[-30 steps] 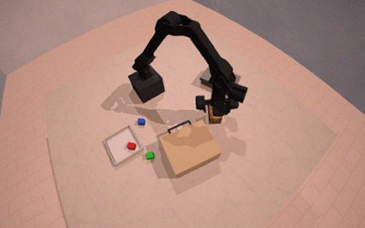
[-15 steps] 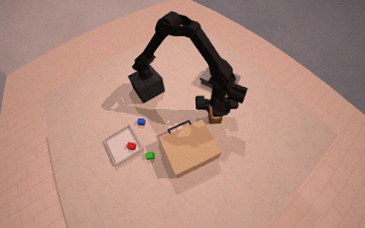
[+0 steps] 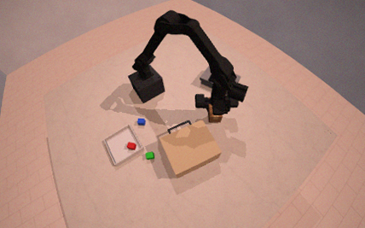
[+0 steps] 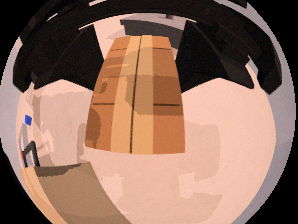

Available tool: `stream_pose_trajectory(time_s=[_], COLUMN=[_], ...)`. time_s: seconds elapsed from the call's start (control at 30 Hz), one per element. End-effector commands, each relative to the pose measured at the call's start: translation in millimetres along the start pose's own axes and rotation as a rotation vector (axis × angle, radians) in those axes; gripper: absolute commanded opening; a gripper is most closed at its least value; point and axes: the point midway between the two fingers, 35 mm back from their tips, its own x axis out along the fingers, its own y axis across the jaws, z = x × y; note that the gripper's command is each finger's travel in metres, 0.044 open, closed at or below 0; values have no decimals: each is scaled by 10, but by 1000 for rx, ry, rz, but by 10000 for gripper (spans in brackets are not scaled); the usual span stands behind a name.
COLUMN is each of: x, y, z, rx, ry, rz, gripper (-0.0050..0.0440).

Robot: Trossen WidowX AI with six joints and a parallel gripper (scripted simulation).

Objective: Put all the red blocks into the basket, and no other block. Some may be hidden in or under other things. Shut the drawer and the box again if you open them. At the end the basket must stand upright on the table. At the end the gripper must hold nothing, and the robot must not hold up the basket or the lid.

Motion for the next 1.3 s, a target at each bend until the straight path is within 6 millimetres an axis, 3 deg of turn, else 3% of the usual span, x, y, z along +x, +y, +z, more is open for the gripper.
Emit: stream_pose_trajectory(time_s=[0.0,0.07,0.4,0.47,0.63,0.93,1.03,1.2,1.27], x=[-77,-77,-744,-744,-1076,-1076,-1075,-1071,-1070], y=[18,18,12,12,9,9,-47,-264,-320], z=[12,12,9,9,7,7,-76,-511,-594], rx=[2,2,2,2,2,2,-65,-398,-532], ry=[-5,-5,-5,-5,-5,-5,-5,-6,-7], rz=[10,10,10,10,10,10,9,9,8], gripper=[0,0,0,0,0,0,0,0,0])
